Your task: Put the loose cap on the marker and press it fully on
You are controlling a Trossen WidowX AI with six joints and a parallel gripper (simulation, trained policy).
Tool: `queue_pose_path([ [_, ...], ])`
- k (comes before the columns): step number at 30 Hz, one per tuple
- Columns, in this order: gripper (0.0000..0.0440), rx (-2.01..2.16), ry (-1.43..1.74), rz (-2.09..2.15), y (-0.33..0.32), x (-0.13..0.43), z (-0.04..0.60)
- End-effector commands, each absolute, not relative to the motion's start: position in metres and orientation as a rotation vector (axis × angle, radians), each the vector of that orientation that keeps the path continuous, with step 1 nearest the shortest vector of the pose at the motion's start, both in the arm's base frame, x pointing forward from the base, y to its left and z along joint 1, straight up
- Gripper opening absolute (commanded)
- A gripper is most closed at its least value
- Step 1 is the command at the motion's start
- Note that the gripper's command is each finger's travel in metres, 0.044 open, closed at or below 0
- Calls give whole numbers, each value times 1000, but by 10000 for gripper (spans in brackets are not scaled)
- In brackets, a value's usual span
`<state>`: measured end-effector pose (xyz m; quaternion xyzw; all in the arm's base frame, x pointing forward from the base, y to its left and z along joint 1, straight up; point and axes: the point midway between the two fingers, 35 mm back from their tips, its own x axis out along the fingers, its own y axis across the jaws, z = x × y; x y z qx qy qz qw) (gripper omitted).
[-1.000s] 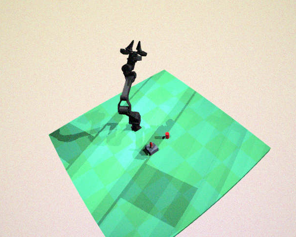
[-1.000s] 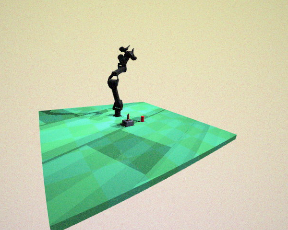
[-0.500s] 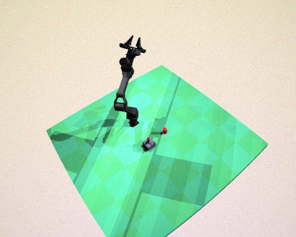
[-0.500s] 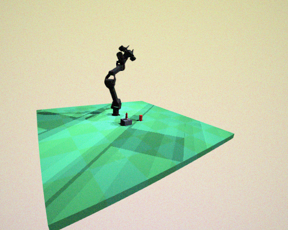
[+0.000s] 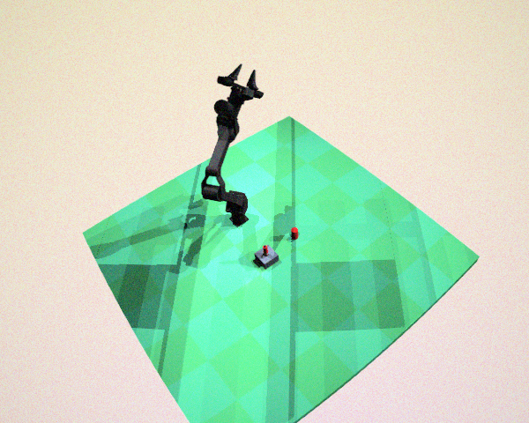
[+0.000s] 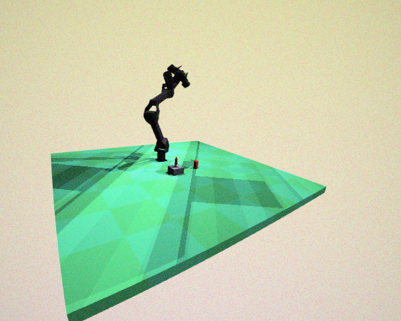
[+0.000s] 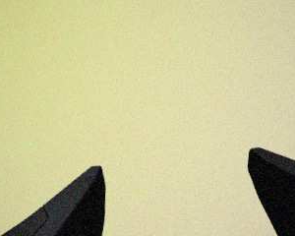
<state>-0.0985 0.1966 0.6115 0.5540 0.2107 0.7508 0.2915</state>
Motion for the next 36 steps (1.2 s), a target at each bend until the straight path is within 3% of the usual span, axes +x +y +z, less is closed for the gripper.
queue_pose_path([
  [1,303,1448,581,1999,197,-96,610],
  [36,312,1097,779,1843,236,-88,550],
])
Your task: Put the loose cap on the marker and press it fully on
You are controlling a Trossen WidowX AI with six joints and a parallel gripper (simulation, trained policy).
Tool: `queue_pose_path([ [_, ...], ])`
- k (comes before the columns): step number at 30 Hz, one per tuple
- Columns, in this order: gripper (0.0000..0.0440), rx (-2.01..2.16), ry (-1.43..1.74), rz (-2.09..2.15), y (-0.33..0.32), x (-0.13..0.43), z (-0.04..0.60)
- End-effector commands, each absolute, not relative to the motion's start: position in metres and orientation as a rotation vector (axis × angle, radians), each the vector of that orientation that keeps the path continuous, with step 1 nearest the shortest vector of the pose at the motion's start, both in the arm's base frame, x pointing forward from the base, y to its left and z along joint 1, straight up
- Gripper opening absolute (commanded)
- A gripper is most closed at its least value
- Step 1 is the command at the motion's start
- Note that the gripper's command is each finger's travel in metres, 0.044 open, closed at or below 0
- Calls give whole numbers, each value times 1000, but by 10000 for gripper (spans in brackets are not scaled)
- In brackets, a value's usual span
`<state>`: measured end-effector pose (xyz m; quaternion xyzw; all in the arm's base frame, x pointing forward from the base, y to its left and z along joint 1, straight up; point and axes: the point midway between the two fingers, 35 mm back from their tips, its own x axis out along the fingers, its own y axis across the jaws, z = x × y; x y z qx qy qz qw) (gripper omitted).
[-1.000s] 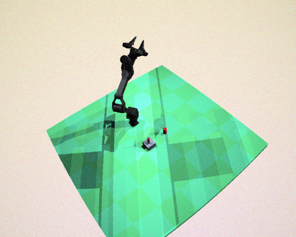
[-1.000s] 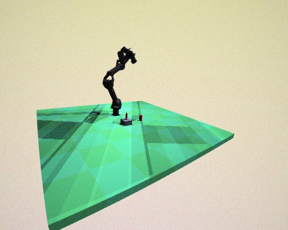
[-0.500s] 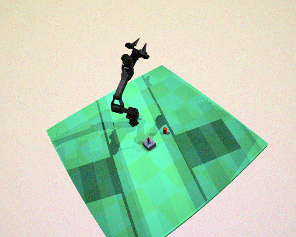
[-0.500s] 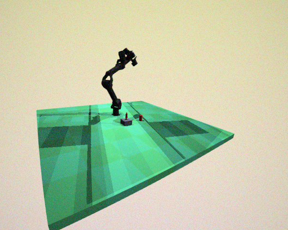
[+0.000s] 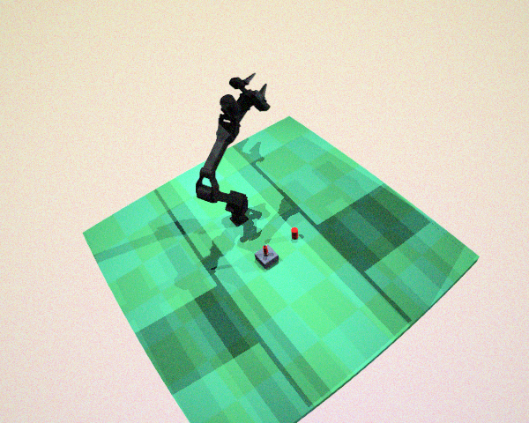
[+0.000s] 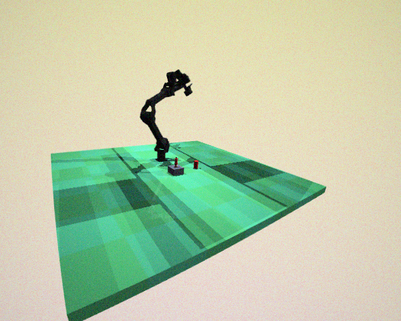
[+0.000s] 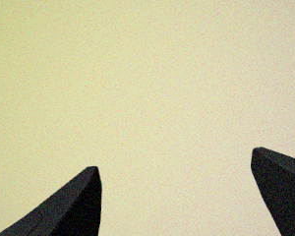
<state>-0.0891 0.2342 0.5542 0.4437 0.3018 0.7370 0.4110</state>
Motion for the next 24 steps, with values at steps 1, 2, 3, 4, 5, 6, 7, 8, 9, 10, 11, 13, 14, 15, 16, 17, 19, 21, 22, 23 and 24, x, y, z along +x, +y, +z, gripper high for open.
queue_pose_path([
  [1,312,1088,784,1837,237,-87,548],
  [2,313,1079,790,1830,238,-87,546],
  [3,313,1070,796,1824,239,-86,544],
  [4,313,1061,802,1817,240,-86,542],
  [5,313,1052,808,1811,241,-85,540],
  [6,313,1044,814,1804,242,-85,538],
  [7,313,1035,820,1797,243,-84,536],
  [8,314,1026,826,1791,244,-83,534],
  [9,314,1018,832,1784,245,-83,532],
  [10,314,1010,838,1777,246,-82,530],
  [11,314,1001,844,1770,247,-82,528],
  [13,314,985,855,1755,248,-80,523],
  [14,314,977,861,1748,249,-80,521],
  [15,314,968,867,1741,250,-79,519],
  [16,314,960,873,1733,251,-78,517],
  [17,315,952,879,1725,252,-78,515],
  [19,315,937,891,1710,254,-76,510],
  [21,315,921,903,1694,256,-75,506],
  [22,316,913,909,1686,257,-74,503],
  [23,316,906,915,1678,257,-73,501],
  [24,316,898,921,1670,258,-73,499],
])
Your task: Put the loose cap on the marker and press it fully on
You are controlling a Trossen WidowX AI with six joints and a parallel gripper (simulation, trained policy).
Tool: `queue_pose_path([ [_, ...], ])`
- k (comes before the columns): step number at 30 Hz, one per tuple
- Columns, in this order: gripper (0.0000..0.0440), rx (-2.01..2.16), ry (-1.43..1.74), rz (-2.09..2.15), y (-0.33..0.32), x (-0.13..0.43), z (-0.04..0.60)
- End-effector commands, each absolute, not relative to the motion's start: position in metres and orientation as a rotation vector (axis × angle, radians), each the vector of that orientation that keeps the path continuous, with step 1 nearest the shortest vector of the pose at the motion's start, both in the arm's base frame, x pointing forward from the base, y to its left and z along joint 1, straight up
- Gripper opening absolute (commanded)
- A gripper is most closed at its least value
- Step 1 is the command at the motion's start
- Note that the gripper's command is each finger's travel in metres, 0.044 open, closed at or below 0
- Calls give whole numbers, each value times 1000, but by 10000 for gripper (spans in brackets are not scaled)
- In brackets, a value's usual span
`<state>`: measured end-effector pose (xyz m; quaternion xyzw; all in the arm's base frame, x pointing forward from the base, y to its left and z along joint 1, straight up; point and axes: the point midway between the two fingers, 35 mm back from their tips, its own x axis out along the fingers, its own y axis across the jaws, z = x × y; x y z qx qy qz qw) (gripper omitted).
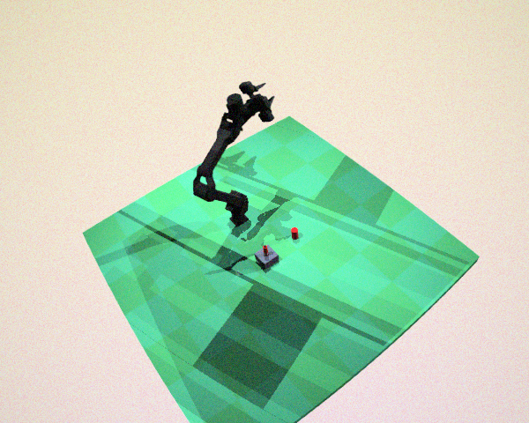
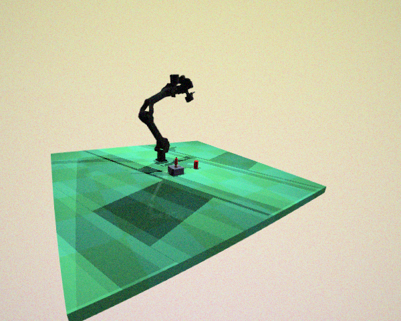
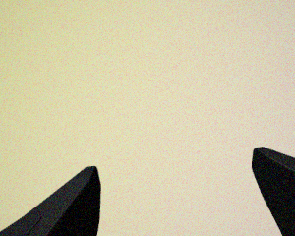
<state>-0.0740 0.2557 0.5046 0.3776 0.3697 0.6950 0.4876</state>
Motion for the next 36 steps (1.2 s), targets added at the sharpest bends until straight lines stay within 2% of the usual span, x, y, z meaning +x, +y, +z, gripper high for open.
queue_pose_path([
  [1,316,890,927,1662,259,-72,497],
  [36,321,665,1126,1330,282,-36,415],
])
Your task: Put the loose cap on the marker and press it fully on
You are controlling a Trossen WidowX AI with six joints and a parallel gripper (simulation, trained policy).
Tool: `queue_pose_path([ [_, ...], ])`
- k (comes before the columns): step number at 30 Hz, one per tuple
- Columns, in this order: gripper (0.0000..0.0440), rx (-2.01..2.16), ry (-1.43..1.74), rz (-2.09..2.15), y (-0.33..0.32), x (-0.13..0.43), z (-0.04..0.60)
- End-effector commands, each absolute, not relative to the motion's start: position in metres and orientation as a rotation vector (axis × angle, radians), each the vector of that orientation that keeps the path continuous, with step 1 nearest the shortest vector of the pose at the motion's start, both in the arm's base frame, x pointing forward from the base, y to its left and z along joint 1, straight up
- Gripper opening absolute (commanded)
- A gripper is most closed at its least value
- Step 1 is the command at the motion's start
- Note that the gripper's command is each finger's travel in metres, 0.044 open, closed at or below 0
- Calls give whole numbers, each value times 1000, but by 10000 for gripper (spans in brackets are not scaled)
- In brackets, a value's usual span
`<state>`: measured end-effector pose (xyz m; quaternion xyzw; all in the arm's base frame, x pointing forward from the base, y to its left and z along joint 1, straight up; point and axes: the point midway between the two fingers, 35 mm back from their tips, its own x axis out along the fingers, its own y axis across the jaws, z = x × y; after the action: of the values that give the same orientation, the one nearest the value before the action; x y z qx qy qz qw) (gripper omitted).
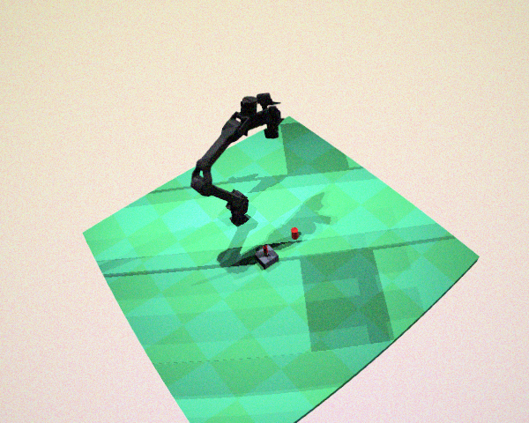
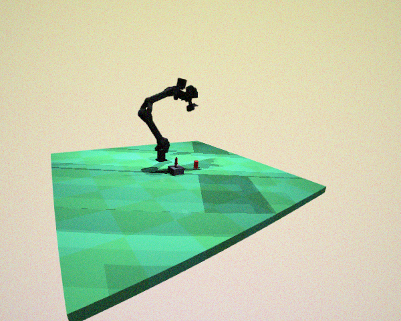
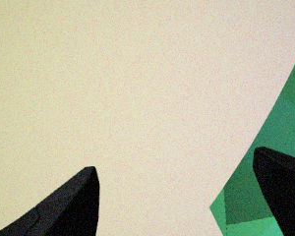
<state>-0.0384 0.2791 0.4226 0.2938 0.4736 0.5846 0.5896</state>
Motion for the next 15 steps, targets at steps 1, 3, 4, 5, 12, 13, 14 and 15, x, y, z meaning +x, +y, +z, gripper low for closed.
queue_pose_path([
  [1,321,660,1132,1319,283,-35,412],
  [3,321,649,1142,1298,284,-32,408],
  [4,321,644,1148,1287,284,-31,405],
  [5,321,639,1153,1276,284,-30,403],
  [12,322,605,1189,1200,287,-20,387],
  [13,322,600,1194,1189,287,-19,384],
  [14,322,595,1199,1178,288,-17,382],
  [15,322,591,1204,1166,288,-16,380],
])
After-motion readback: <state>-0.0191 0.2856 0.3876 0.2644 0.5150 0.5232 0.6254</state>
